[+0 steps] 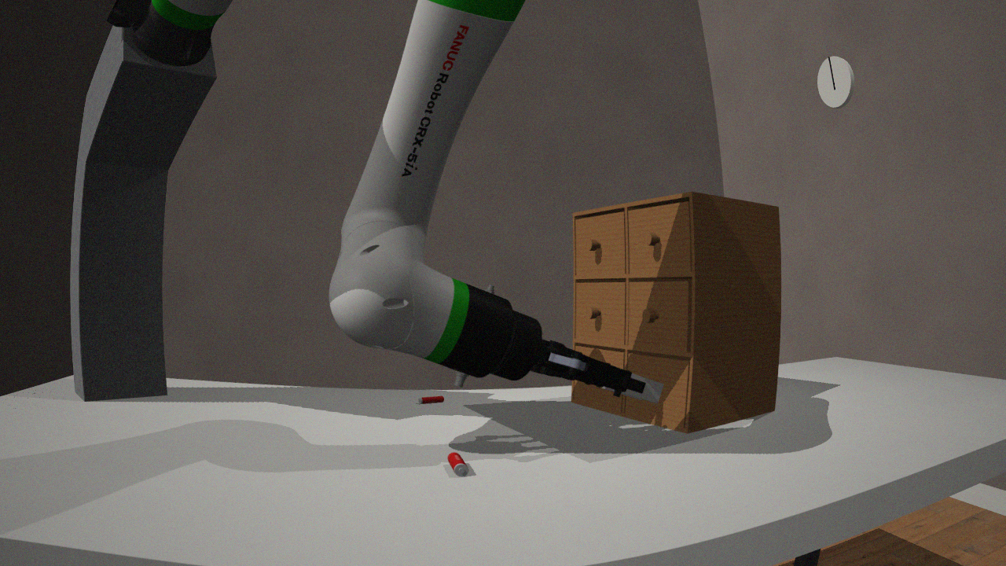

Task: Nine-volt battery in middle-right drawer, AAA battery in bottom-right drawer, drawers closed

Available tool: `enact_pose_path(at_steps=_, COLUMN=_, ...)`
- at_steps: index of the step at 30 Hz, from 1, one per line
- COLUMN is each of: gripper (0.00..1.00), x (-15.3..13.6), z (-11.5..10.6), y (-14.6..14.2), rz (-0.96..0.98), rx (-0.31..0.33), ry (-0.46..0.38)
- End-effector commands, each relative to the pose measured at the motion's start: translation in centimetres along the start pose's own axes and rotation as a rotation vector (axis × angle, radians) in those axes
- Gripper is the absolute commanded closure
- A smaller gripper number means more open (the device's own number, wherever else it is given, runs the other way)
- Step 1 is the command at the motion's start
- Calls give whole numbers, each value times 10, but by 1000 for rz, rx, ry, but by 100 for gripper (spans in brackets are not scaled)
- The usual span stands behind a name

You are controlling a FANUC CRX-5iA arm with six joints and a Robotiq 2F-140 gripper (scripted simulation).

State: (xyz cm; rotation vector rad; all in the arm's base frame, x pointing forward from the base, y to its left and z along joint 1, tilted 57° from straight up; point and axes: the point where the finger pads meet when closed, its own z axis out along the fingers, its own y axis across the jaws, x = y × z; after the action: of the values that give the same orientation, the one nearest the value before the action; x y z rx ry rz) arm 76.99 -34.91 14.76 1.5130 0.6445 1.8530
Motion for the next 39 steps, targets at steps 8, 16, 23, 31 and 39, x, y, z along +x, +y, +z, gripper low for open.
enact_pose_path(at_steps=8, gripper=80, x=0, z=0, y=0, rz=0, rx=0, ry=0)
enact_pose_path(at_steps=16, gripper=92, x=0, z=0, y=0, rz=0, rx=0, ry=0)
enact_pose_path(at_steps=23, gripper=92, x=0, z=0, y=0, rz=0, rx=0, ry=0)
enact_pose_path(at_steps=31, gripper=92, x=0, z=0, y=0, rz=0, rx=0, ry=0)
enact_pose_path(at_steps=39, gripper=92, x=0, z=0, y=0, rz=0, rx=0, ry=0)
